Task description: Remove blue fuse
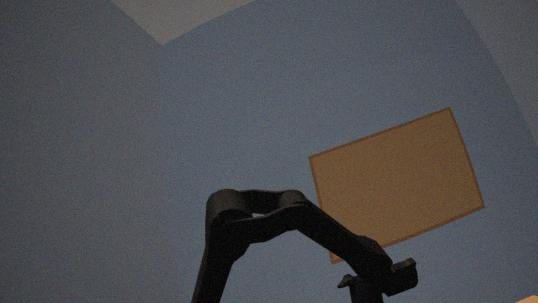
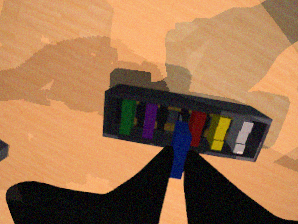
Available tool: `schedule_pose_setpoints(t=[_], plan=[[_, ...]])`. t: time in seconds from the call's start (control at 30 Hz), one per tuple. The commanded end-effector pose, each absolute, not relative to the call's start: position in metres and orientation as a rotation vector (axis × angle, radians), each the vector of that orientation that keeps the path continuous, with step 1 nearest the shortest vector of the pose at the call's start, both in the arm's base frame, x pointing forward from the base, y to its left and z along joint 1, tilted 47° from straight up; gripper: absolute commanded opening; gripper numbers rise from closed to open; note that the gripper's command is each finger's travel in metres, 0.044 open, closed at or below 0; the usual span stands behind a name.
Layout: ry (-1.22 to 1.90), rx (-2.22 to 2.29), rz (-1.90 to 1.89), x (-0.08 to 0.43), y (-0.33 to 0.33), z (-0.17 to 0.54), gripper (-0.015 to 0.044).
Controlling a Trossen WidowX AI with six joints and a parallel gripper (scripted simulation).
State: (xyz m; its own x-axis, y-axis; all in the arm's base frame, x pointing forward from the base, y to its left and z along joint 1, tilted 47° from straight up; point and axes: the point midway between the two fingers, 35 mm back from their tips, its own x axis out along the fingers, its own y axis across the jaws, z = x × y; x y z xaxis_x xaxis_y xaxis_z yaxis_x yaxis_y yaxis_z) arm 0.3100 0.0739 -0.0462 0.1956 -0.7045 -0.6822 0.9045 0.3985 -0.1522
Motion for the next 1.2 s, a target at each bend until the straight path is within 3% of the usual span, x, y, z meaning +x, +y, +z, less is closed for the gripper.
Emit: schedule_pose_setpoints(t=[0.0, 0.37, 1.17], plan=[[0.756, 0.324, -1.148, 0.31, 0.081, -0.04, 0.0], [0.761, 0.326, -1.147, 0.312, 0.079, -0.029, 0.0], [0.767, 0.332, -1.141, 0.335, -0.029, 0.088, 0.0]])
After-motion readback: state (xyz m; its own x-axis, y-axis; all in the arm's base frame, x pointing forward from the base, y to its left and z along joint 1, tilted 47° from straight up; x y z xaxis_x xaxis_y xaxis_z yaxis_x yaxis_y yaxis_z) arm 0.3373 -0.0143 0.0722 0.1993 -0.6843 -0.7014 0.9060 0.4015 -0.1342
